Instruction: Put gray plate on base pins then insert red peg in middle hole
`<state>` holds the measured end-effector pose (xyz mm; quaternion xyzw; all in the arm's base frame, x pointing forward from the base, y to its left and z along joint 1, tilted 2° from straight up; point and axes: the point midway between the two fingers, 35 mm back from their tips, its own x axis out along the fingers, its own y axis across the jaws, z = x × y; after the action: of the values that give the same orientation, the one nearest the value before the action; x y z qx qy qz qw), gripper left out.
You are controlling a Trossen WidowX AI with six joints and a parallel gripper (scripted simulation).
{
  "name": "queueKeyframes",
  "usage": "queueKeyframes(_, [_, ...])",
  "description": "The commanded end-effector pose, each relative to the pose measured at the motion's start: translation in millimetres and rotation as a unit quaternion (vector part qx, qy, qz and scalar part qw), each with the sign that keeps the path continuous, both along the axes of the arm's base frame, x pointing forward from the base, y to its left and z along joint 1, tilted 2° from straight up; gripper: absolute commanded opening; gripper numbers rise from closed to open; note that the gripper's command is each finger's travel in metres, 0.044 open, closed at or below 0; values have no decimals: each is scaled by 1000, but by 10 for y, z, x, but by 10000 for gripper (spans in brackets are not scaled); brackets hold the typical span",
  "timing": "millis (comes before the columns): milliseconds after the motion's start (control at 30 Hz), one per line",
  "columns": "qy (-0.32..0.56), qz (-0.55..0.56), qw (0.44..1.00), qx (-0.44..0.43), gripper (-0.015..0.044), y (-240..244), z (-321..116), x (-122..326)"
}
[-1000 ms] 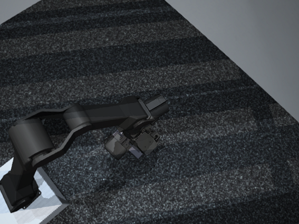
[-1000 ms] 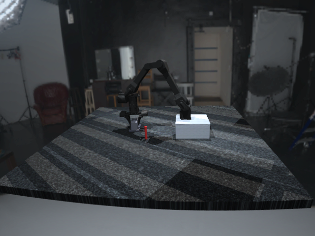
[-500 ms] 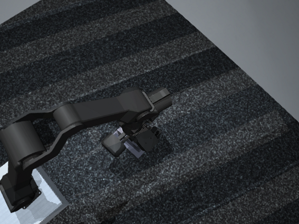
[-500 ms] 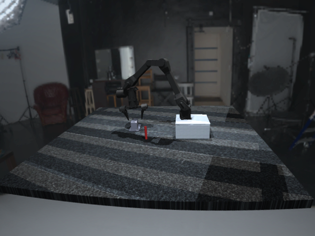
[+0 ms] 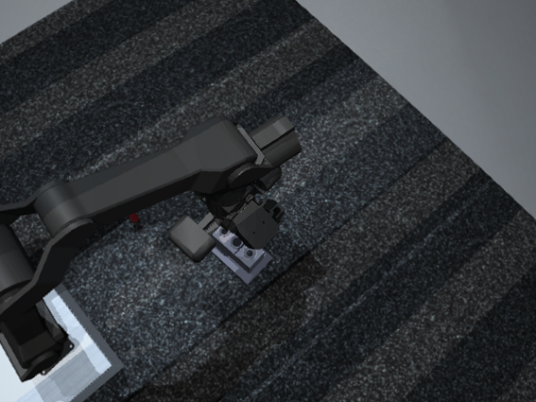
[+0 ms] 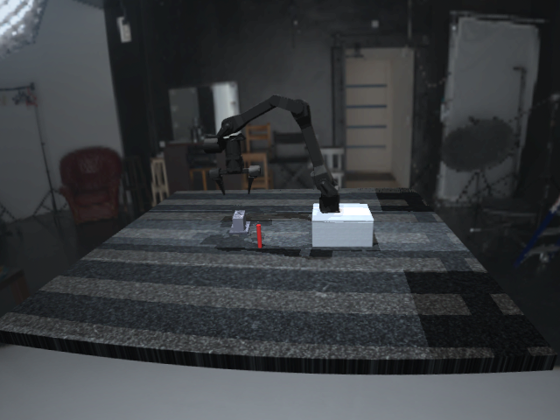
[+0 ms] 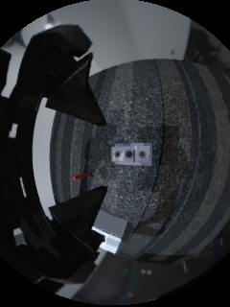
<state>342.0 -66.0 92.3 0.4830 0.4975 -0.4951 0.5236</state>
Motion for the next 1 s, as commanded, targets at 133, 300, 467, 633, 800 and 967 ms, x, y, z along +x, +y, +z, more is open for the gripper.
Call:
queueKeyframes(133, [5, 99, 995, 6, 440, 1120, -5, -447])
queueKeyframes(300, [8, 150, 989, 7, 440, 1603, -42, -891])
queueKeyframes(467, [9, 156, 988, 7, 440, 1652, -77, -949])
queueKeyframes(633, [9, 156, 988, 7, 440, 1645, -398, -950])
queueKeyframes(800, [9, 156, 988, 7, 440, 1644, -500, -928])
queueKeyframes(967, [9, 156, 988, 7, 440, 1643, -551, -919])
